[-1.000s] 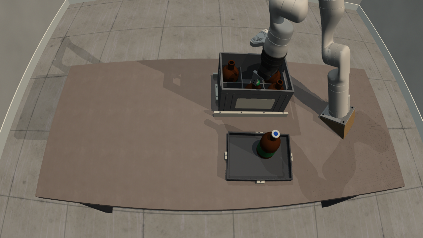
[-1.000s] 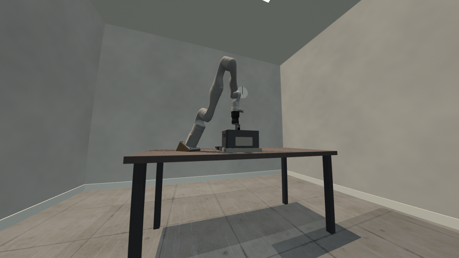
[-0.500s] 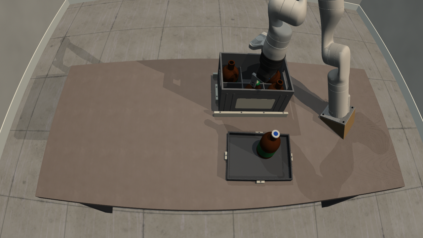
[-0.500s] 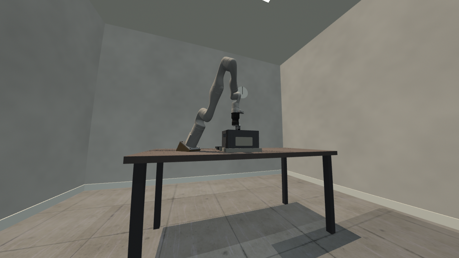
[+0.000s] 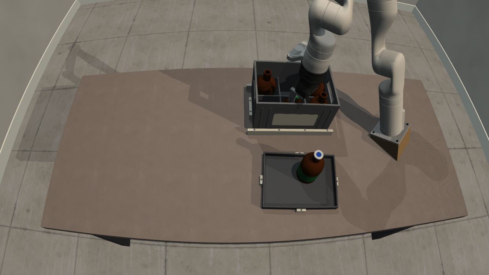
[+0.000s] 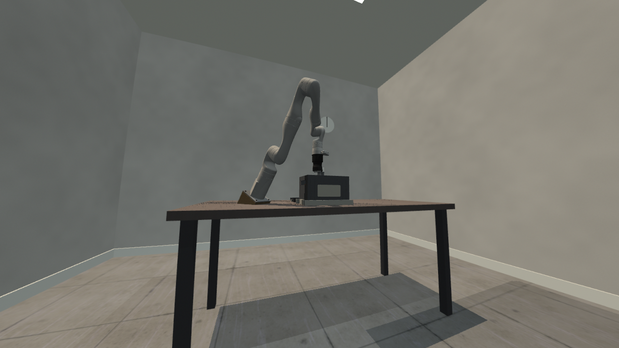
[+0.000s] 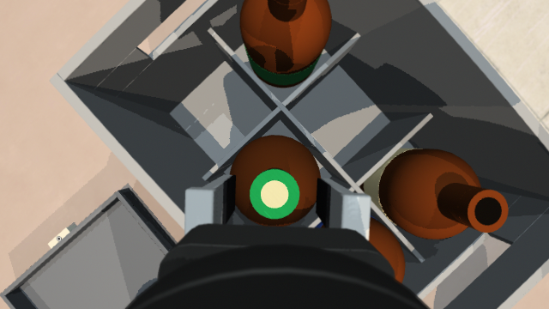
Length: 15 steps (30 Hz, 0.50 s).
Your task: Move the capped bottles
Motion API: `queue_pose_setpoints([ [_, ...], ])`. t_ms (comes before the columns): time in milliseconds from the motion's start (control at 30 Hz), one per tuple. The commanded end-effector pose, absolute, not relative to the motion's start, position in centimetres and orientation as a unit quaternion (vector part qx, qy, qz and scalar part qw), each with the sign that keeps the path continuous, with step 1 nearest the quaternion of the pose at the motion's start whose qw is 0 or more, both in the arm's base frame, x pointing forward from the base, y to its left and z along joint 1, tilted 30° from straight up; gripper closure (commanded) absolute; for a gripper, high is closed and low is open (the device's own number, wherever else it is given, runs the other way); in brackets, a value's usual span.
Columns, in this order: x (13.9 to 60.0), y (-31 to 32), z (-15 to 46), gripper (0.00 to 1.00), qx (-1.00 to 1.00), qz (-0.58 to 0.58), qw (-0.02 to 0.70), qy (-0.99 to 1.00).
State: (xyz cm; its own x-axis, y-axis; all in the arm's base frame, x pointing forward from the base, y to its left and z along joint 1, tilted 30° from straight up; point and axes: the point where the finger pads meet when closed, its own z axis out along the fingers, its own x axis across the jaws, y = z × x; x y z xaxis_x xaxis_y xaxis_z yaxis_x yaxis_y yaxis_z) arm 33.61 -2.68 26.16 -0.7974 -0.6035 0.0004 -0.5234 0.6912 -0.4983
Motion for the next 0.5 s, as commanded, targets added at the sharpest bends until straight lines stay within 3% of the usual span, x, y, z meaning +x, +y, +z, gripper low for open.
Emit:
queue_pose_setpoints([
  [0, 33.6, -2.91, 25.76, 0.0, -0.307, -0.245, 0.079, 0.916],
  [467, 33.89, -3.33, 24.85, 0.0, -0.307, -0.245, 0.079, 0.916],
])
